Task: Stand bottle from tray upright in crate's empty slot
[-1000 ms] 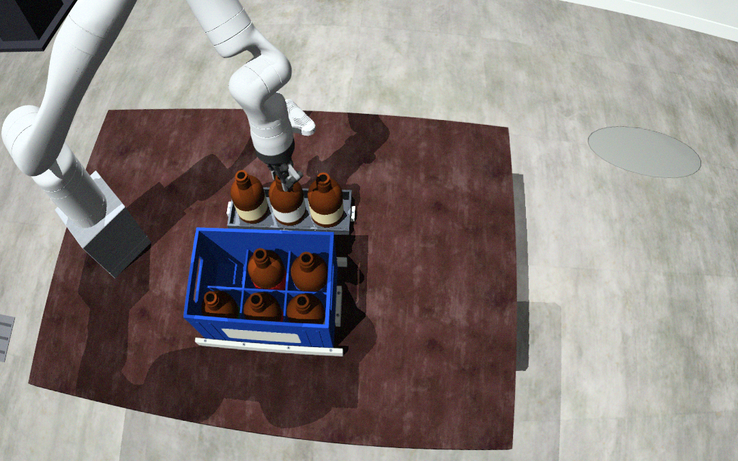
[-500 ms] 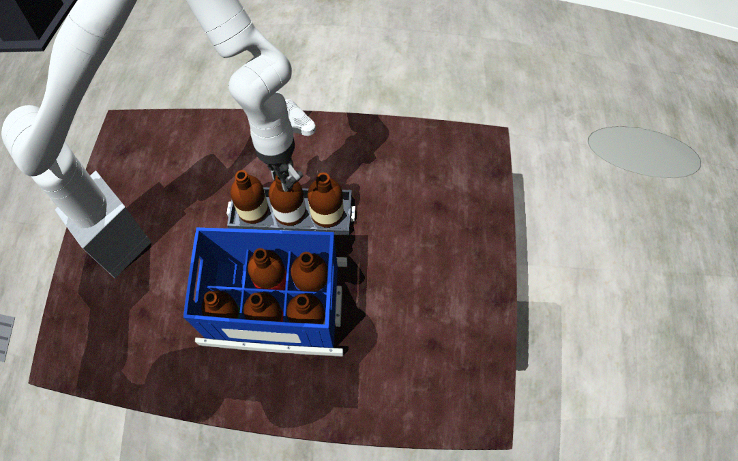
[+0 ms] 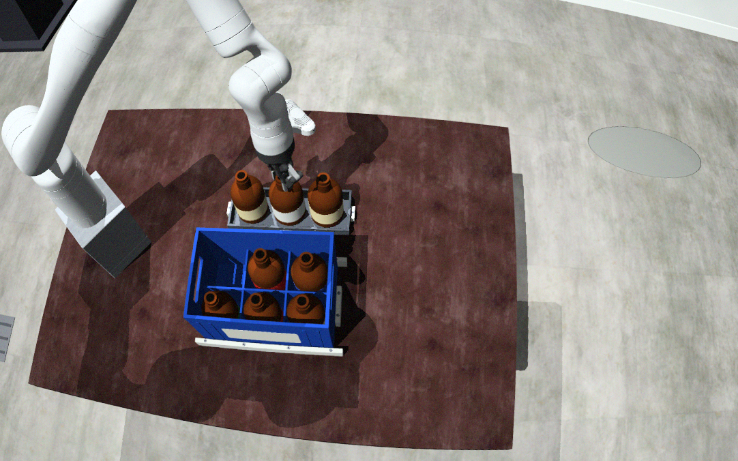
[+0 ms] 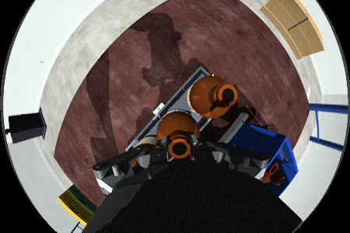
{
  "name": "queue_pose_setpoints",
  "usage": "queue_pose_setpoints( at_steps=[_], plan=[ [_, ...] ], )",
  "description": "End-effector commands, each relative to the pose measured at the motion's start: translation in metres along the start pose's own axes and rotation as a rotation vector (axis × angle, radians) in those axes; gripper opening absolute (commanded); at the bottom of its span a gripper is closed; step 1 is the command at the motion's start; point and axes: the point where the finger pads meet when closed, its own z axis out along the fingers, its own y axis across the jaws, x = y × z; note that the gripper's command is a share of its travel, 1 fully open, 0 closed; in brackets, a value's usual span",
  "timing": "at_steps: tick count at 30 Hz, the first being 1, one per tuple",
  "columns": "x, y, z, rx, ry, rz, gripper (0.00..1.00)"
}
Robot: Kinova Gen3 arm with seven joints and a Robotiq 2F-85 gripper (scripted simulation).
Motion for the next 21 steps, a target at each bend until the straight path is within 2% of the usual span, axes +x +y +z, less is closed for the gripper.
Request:
queue_pose_setpoints(
  at_steps=[1,21],
  plan=[
    [0.0003,0.0001,0.0,0.0,0.001,0.0,0.0],
    [0.0003,0.0,-0.004,0.0,0.001,0.0,0.0]
  ],
)
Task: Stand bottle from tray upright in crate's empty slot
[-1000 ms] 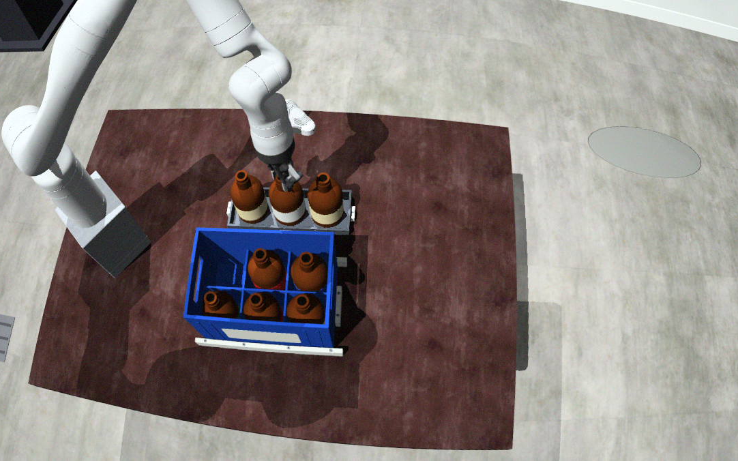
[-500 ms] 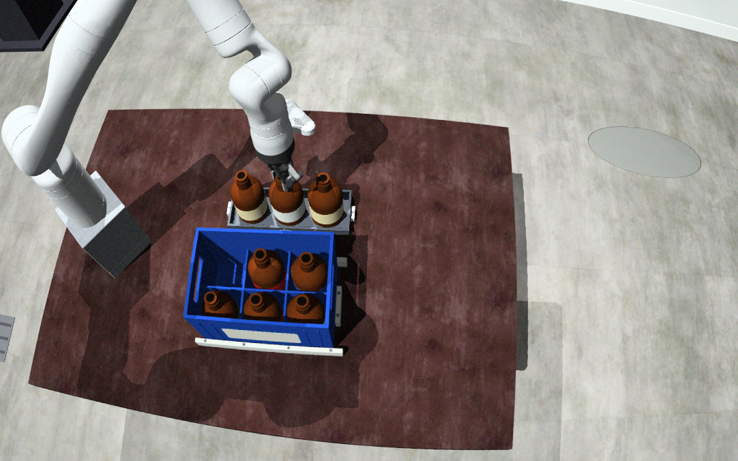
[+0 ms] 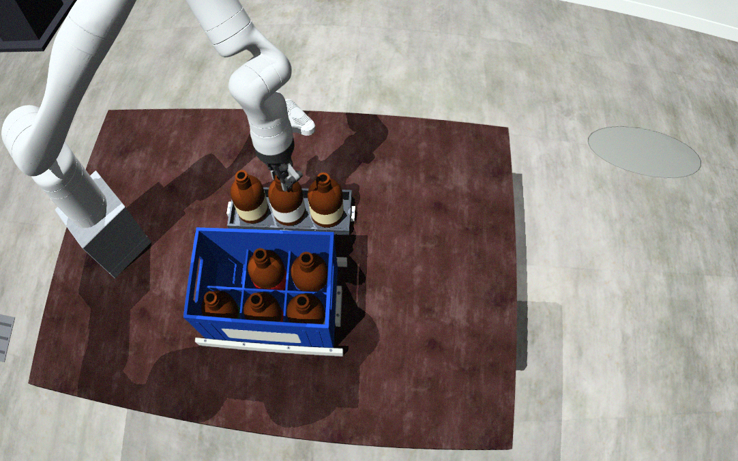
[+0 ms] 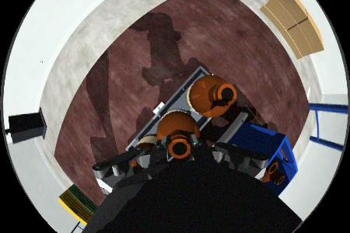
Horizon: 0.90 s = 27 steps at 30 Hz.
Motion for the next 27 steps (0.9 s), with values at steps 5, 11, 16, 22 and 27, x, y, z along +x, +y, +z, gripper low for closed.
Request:
queue_pose_setpoints(
  at_steps=[5,11,16,22,27],
  plan=[
    [0.001,0.0,-0.006,-0.001,0.004,-0.001,0.0],
    [0.001,0.0,-0.011,-0.001,0.004,-0.001,0.0],
    [0.001,-0.001,-0.016,-0.001,0.004,-0.001,0.0],
    [0.001,-0.001,-0.024,-0.001,0.004,-0.001,0.0],
    [0.001,-0.001,-0.027,-0.001,0.004,-0.001,0.0]
  ],
)
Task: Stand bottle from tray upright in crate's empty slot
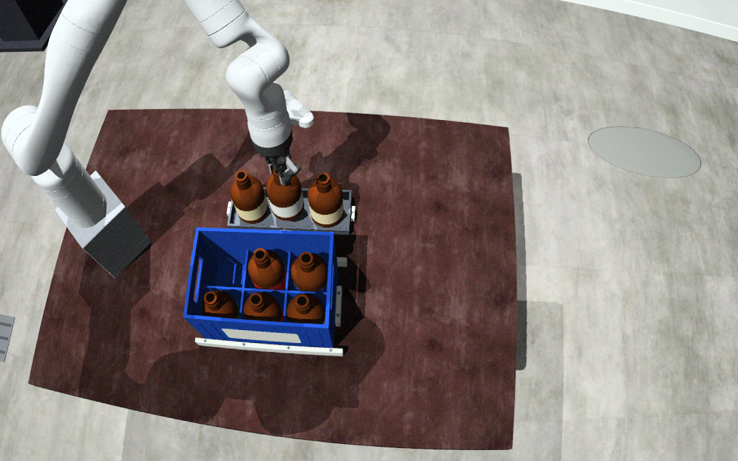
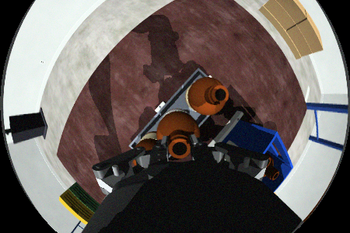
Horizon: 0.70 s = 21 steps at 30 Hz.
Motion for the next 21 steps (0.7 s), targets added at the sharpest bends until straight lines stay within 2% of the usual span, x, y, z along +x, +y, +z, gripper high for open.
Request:
queue_pose_setpoints(
  at_steps=[1,21],
  plan=[
    [0.002,-0.0008,-0.0038,0.0,0.005,-0.002,0.0],
    [0.0019,-0.0012,-0.0137,0.0,0.005,-0.002,0.0]
  ],
)
